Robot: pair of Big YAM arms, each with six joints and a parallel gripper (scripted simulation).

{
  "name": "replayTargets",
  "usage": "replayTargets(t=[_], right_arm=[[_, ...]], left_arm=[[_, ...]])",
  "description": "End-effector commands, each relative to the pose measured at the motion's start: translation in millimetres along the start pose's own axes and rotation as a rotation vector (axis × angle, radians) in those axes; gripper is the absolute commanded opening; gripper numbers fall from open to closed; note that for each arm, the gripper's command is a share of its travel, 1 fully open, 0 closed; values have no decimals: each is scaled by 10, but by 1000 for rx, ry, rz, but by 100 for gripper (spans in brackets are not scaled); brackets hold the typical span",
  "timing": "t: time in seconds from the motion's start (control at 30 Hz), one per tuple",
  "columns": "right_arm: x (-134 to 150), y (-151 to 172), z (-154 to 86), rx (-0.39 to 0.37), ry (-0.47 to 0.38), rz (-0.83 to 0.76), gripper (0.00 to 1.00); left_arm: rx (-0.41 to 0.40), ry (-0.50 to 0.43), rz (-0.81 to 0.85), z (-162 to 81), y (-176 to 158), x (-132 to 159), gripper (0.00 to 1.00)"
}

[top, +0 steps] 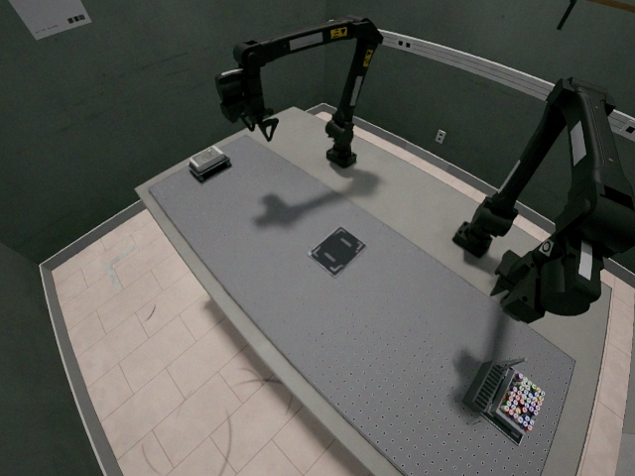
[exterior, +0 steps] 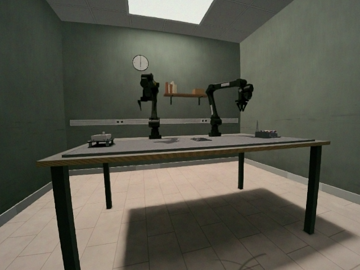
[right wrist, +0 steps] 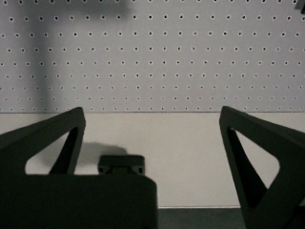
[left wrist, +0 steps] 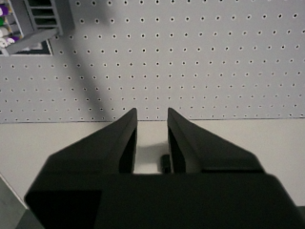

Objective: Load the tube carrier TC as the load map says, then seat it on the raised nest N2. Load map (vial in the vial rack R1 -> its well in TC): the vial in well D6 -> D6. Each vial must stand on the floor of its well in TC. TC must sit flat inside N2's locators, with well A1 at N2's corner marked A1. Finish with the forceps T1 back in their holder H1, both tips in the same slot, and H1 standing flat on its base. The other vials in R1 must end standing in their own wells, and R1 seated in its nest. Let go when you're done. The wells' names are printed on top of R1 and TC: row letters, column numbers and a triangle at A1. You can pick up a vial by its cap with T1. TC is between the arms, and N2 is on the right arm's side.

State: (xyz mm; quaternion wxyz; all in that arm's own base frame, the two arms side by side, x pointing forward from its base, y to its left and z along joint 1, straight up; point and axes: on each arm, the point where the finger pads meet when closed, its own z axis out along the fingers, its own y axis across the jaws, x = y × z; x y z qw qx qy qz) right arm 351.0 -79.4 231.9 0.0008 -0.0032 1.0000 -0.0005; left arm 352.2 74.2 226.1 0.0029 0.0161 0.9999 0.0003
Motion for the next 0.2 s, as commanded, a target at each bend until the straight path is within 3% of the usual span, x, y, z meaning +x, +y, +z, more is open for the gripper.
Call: replayTargets(t=[0.0, 0.17], right_arm=[[-77, -9, -122, 7, -34, 2, 100], [-77, -9, -122, 7, -34, 2, 100]], left_arm=[[-8, -29, -17, -118, 26, -75, 24], [-8, -29, -17, -118, 26, -75, 24]])
